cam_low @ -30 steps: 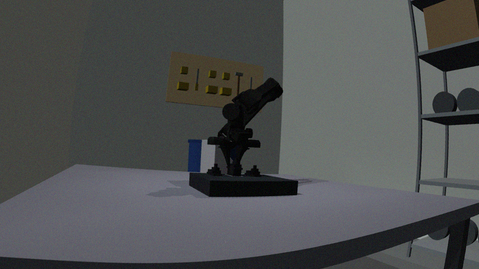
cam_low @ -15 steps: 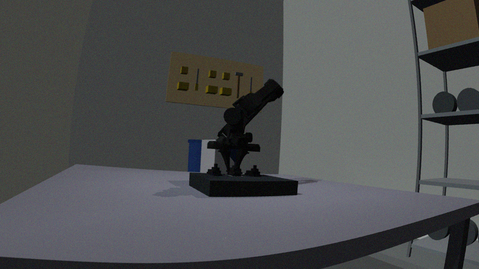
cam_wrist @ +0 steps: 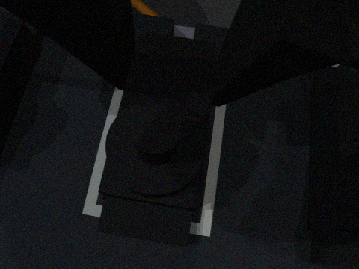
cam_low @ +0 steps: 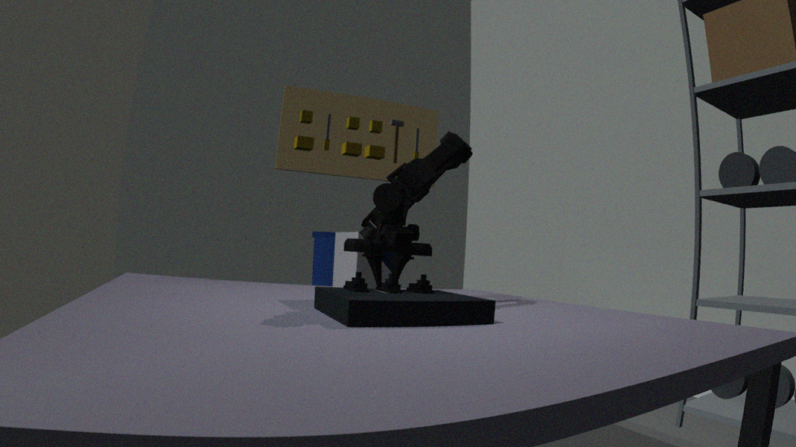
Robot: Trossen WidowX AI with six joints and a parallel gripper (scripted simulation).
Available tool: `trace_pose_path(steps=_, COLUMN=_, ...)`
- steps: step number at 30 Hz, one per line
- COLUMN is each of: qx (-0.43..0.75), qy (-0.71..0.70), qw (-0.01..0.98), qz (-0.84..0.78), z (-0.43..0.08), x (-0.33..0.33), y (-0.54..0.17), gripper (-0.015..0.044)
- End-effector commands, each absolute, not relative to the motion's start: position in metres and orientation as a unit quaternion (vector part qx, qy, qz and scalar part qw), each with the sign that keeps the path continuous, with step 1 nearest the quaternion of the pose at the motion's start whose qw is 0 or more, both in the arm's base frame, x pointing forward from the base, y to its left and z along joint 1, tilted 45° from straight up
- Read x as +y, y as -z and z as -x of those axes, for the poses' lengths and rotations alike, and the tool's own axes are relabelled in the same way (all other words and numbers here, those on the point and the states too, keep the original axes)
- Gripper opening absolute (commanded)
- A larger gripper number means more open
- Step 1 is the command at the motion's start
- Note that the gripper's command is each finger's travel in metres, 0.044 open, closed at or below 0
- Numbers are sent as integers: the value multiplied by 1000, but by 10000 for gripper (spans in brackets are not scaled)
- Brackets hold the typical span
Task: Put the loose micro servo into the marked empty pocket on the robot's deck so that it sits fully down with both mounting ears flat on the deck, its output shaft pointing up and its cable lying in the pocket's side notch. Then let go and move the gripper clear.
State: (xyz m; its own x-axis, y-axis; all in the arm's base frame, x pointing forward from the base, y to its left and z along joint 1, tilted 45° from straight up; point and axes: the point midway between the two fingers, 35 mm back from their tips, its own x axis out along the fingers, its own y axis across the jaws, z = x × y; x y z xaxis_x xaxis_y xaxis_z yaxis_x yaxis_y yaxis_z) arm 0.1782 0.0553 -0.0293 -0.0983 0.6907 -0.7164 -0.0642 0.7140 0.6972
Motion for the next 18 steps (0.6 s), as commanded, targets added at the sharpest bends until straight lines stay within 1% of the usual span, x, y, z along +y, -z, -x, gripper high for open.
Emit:
trace_pose_path(steps=1, qx=678, qy=-299, qw=631, qz=-232, z=-178, x=55, y=29, gripper=184)
trace_pose_path(steps=9, qx=678, qy=-298, qw=631, qz=-232, z=-178, x=32, y=4, gripper=187)
trace_pose_path(steps=13, qx=678, qy=-298, qw=631, qz=-232, z=-179, x=30, y=4, gripper=187)
trace_pose_path(steps=18, qx=677, qy=-297, qw=631, qz=-234, z=-203, x=25, y=-1, gripper=319)
